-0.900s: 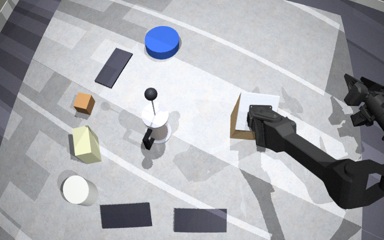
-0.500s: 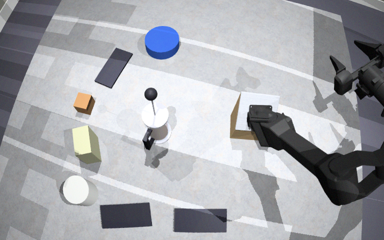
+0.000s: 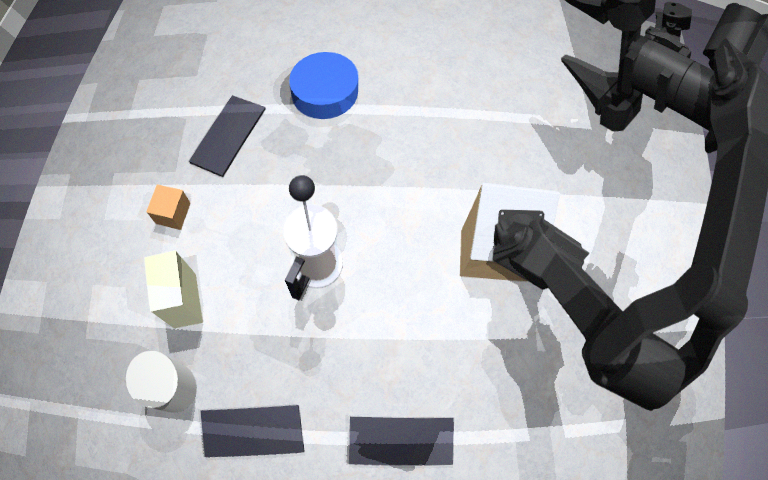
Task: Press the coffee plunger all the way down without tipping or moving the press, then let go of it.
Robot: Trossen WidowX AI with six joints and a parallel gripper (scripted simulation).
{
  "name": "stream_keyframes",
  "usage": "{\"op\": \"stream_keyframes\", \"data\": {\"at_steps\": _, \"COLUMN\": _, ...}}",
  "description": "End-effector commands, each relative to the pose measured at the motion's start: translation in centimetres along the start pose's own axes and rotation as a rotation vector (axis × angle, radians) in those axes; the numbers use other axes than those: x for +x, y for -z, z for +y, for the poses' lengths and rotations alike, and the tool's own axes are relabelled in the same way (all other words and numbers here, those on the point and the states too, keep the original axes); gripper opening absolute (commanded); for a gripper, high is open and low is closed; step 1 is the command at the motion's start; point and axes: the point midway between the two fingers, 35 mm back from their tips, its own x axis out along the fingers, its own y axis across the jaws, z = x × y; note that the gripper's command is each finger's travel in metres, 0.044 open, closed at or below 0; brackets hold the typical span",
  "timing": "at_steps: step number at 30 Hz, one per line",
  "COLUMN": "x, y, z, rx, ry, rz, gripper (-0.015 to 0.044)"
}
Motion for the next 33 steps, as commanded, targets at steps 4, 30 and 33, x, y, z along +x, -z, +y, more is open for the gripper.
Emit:
{"op": "stream_keyframes", "data": {"at_steps": 4, "x": 5.3, "y": 9.7, "z": 2.2, "rx": -0.735, "ry": -0.053, "rz": 0.290, "gripper": 0.0440}}
{"op": "stream_keyframes", "data": {"at_steps": 30, "x": 10.7, "y": 26.9, "z": -4.7, "rx": -1.772, "ry": -0.501, "rz": 0.754, "gripper": 0.0440}}
{"op": "stream_keyframes", "data": {"at_steps": 33, "x": 11.1, "y": 27.1, "z": -5.8, "rx": -1.772, "ry": -0.505, "rz": 0.756, "gripper": 0.0440}}
